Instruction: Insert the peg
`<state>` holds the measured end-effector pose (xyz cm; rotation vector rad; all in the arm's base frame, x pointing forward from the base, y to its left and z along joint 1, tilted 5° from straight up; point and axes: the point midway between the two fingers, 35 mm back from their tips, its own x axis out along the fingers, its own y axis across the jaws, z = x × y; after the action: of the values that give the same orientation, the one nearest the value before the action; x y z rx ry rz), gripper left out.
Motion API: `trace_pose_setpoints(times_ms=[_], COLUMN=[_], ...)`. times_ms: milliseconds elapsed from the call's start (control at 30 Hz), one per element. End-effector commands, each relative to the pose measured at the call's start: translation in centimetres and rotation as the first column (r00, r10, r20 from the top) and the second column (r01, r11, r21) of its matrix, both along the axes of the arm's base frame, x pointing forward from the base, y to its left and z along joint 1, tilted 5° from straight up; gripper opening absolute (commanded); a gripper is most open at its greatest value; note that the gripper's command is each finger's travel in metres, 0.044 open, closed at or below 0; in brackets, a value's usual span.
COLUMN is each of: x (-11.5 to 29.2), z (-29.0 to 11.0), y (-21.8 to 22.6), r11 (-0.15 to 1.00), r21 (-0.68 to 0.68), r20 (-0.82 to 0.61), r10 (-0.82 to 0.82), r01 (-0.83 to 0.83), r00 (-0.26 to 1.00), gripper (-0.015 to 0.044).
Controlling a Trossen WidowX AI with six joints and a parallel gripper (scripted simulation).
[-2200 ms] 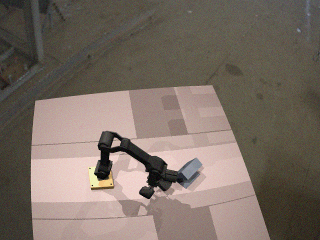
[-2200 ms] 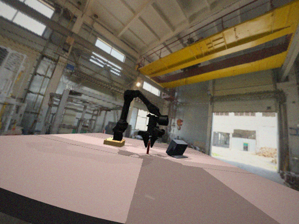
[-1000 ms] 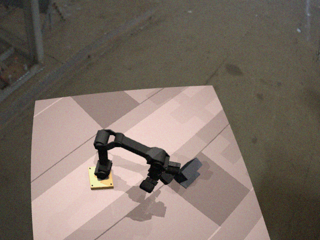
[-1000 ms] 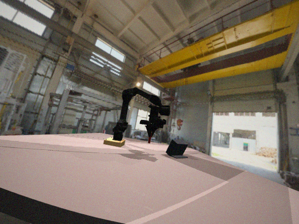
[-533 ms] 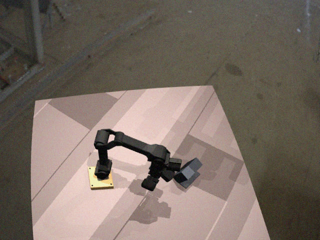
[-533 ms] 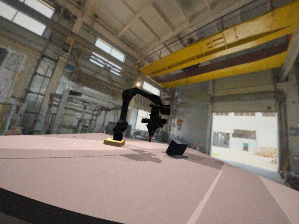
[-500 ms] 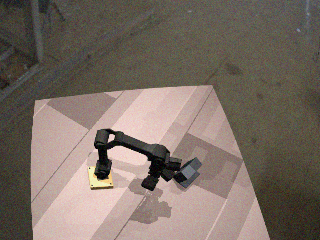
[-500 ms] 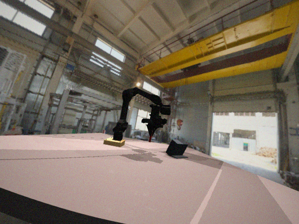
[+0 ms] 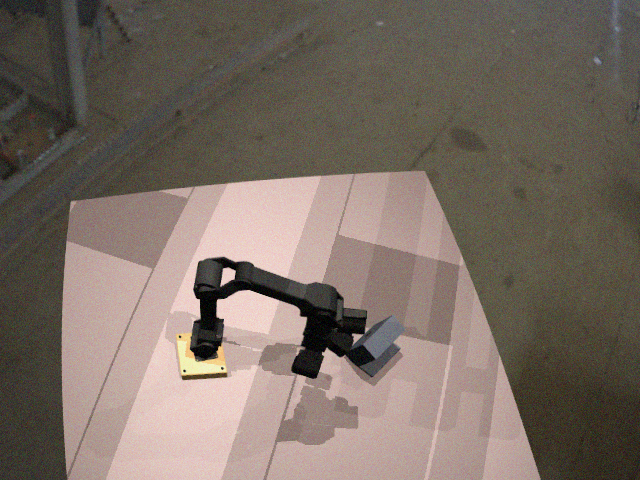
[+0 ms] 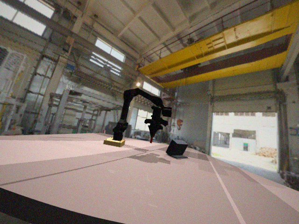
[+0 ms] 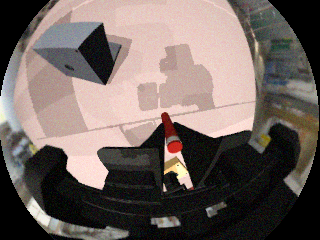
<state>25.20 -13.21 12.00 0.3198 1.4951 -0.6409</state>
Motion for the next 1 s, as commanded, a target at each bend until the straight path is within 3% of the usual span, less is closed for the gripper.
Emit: trace_pose_setpoints(times_ms=[0,967], x=[0.4,2.6], z=[-0.1,-1.1], y=[0.1,1.5], r11=[0.999,0.939], r21=[-0.020,-0.132], r20=[-0.013,-0.140], r10=[0.039,0.300], r01=[-0.039,-0.318], r00=[0.999,0.944], gripper=[0.0000,0.0000])
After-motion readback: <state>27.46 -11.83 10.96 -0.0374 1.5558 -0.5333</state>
